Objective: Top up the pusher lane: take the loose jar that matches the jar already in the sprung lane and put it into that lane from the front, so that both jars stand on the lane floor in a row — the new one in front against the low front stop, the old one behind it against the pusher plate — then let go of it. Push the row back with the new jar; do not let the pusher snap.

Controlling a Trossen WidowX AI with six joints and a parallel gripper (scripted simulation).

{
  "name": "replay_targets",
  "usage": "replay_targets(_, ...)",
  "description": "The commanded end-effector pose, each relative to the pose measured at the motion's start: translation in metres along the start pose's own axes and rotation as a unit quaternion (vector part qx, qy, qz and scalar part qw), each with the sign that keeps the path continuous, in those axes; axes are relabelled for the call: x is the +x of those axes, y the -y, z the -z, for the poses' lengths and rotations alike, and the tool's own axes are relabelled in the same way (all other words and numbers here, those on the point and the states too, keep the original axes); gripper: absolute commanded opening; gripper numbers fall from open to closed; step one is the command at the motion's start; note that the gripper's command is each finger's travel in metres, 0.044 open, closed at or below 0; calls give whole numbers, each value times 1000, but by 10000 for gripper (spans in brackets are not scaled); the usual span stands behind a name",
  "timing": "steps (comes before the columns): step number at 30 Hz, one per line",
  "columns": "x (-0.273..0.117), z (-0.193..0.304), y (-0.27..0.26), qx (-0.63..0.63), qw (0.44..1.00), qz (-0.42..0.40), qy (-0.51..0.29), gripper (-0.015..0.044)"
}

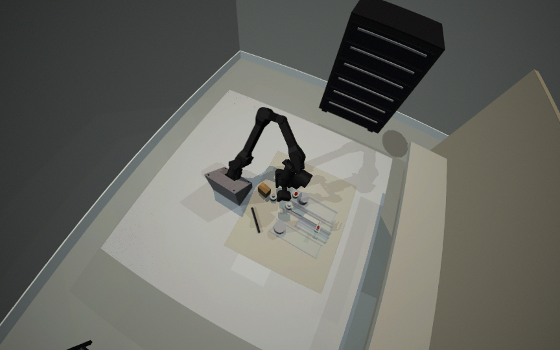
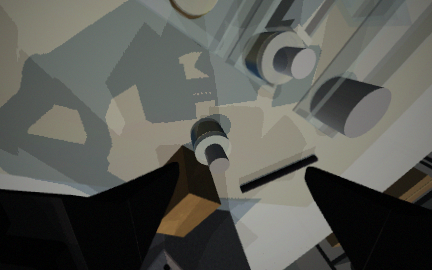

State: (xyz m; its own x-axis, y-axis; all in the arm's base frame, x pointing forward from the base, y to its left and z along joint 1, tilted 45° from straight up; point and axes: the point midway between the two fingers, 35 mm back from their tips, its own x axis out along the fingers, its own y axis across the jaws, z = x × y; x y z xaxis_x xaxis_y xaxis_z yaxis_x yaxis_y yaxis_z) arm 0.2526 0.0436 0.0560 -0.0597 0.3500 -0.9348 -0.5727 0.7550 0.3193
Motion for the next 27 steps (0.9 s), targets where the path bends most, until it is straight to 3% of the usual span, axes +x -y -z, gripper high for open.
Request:
replay_targets(1,-3,24,5,144,981,-123,47,440)
replay_targets(5,-11,33,10,222,953,-186,90,440)
replay_targets(15,-11,32,10,222,953,-186,90,440)
replay_targets(27,21,23,-1,221,953,-187,90,440)
